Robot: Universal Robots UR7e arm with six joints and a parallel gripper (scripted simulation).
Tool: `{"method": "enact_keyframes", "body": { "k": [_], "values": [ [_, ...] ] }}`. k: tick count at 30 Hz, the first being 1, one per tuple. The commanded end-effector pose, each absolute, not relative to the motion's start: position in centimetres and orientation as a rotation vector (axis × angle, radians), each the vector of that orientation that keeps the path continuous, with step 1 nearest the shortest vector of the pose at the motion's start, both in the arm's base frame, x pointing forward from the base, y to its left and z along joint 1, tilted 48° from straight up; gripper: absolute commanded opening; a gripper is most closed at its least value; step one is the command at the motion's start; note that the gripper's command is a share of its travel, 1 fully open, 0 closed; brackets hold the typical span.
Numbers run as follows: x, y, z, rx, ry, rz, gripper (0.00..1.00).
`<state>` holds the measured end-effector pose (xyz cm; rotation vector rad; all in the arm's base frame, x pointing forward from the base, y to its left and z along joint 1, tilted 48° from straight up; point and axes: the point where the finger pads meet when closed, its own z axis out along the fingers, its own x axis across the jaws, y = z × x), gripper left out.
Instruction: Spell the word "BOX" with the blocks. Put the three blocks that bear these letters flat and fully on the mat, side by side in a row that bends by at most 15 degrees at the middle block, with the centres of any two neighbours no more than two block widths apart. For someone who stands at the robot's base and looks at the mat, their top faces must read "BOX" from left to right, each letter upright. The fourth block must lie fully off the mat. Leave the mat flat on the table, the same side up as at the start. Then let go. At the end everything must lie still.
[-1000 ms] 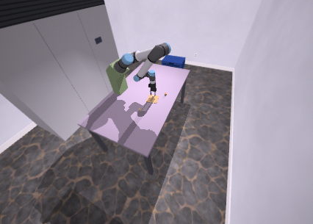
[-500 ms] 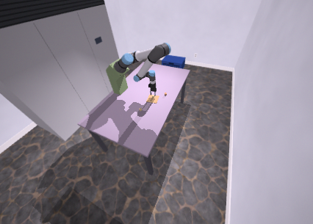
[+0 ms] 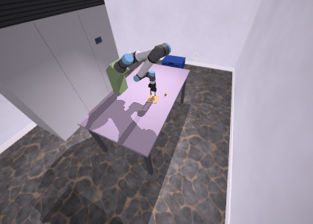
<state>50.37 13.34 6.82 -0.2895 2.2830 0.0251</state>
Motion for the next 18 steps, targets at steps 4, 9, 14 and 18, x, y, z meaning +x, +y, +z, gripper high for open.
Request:
{"method": "enact_keyframes", "body": {
  "k": [4, 9, 14, 18],
  "values": [
    [50.37, 13.35, 6.86, -0.290, 2.282, 0.025, 1.00],
    [50.37, 13.35, 6.86, -0.290, 2.282, 0.025, 1.00],
    [50.39, 13.35, 6.84, -0.290, 2.282, 0.025, 1.00],
    [50.57, 13.38, 6.69, -0.290, 2.282, 0.025, 1.00]
  ]
}}
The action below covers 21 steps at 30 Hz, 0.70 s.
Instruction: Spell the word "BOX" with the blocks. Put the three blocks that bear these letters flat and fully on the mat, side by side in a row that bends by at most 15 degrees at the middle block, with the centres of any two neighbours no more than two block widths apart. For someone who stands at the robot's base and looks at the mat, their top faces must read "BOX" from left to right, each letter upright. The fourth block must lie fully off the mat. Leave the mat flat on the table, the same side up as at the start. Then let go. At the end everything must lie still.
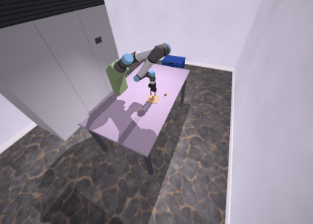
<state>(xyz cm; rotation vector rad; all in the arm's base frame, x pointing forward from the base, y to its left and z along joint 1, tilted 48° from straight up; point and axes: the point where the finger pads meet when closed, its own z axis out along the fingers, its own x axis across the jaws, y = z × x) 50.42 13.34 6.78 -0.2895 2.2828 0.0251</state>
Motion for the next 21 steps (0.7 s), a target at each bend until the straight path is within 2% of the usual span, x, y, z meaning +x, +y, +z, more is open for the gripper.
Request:
{"method": "enact_keyframes", "body": {
  "k": [1, 21],
  "values": [
    [50.6, 13.4, 6.6, -0.290, 2.282, 0.025, 1.00],
    [52.7, 13.7, 4.7, -0.290, 2.282, 0.025, 1.00]
  ]
}}
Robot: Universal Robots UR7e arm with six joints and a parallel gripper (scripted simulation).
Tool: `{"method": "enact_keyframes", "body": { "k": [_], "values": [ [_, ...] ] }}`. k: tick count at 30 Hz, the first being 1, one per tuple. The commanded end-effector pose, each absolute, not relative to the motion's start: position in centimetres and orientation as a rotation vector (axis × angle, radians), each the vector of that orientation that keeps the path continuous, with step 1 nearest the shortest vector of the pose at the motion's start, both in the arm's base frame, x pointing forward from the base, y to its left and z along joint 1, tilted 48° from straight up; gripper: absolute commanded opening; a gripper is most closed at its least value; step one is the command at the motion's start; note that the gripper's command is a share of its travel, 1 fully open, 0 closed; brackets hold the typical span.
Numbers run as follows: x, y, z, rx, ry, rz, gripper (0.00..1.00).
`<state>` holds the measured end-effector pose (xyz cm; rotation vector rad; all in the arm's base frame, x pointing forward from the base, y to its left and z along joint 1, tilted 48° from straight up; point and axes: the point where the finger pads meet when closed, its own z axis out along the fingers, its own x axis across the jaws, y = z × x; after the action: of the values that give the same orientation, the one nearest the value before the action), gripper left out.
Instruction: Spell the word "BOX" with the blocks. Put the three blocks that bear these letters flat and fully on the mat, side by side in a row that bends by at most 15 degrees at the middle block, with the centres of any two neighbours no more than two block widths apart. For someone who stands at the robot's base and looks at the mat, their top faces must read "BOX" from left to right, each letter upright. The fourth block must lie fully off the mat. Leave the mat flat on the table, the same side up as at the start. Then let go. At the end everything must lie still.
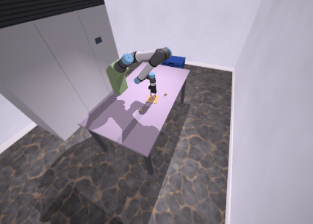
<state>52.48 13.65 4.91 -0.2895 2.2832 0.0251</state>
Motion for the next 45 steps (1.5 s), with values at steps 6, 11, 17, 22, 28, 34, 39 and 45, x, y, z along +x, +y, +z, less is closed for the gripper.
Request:
{"method": "enact_keyframes", "body": {
  "k": [6, 11, 17, 22, 28, 34, 39, 45],
  "values": [
    [52.76, 13.71, 4.70, -0.290, 2.282, 0.025, 1.00],
    [52.76, 13.71, 4.70, -0.290, 2.282, 0.025, 1.00],
    [52.76, 13.71, 4.70, -0.290, 2.282, 0.025, 1.00],
    [52.76, 13.71, 4.70, -0.290, 2.282, 0.025, 1.00],
    [52.76, 13.71, 4.70, -0.290, 2.282, 0.025, 1.00],
    [52.76, 13.71, 4.70, -0.290, 2.282, 0.025, 1.00],
    [52.76, 13.71, 4.70, -0.290, 2.282, 0.025, 1.00],
    [52.76, 13.71, 4.70, -0.290, 2.282, 0.025, 0.79]
  ]
}}
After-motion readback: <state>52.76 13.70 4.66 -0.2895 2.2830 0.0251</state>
